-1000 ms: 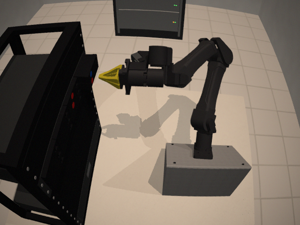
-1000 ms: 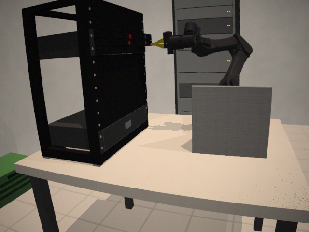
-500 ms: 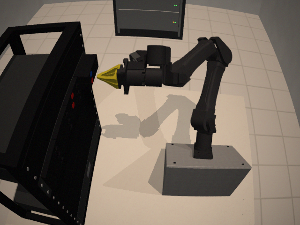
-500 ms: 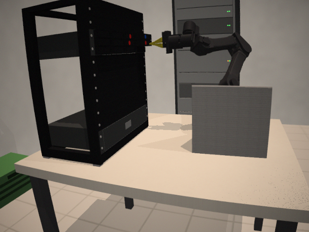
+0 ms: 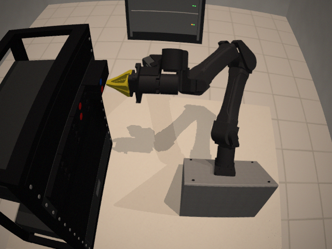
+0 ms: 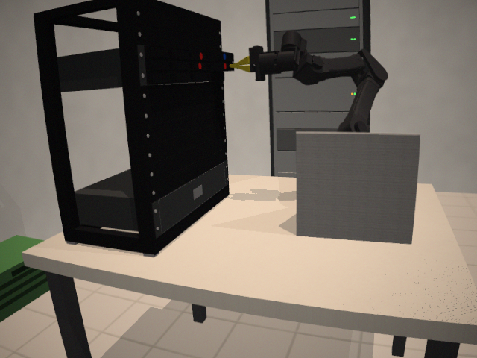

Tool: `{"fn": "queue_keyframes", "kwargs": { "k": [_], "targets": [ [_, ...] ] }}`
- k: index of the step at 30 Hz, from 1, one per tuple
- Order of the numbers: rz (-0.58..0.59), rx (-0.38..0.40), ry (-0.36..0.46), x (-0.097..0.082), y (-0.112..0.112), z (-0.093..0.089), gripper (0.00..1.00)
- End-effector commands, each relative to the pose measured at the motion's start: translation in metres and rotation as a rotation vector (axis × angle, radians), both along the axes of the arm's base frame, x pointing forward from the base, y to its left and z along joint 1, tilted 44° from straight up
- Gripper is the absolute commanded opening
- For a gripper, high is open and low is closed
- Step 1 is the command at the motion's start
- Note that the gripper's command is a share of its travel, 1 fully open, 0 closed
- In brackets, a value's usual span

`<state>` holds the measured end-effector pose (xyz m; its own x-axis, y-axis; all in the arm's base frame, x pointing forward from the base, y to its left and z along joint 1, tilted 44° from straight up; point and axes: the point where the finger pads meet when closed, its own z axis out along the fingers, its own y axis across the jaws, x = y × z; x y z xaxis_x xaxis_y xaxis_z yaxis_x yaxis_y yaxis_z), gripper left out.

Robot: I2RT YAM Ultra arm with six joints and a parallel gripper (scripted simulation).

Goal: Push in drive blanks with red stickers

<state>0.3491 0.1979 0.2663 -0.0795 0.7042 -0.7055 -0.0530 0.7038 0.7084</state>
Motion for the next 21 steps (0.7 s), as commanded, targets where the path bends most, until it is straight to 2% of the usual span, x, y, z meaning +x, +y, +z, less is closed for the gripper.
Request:
{"fn": "queue_keyframes", "kwargs": {
  "k": [1,16,17,21],
  "targets": [
    [0.04,0.029,-0.031,-0.001,0.014,0.02,0.0],
    [0.04,0.028,-0.03,-0.001,0.015,0.019,0.0],
    [0.04,0.02,-0.023,0.001,0.016,0.015,0.0],
    [0.02,0.029,-0.032,0.013,0.01,0.018,0.0]
  ]
}}
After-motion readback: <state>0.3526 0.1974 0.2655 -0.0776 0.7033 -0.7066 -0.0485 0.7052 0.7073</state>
